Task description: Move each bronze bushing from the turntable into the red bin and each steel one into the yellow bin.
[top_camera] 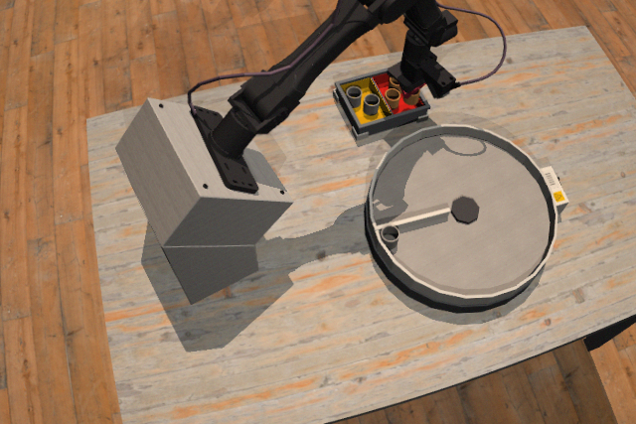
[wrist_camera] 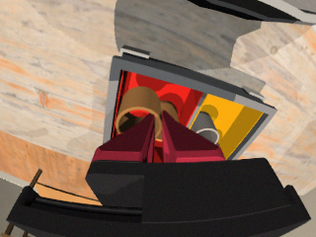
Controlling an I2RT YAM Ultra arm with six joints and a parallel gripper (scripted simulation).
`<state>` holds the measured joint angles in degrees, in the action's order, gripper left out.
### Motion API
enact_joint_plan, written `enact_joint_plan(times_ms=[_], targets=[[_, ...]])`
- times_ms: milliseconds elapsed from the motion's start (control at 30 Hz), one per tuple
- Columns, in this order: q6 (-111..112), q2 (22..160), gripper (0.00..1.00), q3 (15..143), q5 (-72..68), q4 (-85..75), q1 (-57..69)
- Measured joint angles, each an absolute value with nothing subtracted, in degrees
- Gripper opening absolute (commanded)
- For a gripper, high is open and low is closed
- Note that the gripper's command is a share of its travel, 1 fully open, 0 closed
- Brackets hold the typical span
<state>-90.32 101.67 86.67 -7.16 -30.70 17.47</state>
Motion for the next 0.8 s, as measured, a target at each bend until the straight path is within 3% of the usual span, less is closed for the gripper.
enact_joint_plan(times_ms=[800], targets=[[-89.9, 106.8, 0.00, 88.4, -7.0, -27.0, 16.8]])
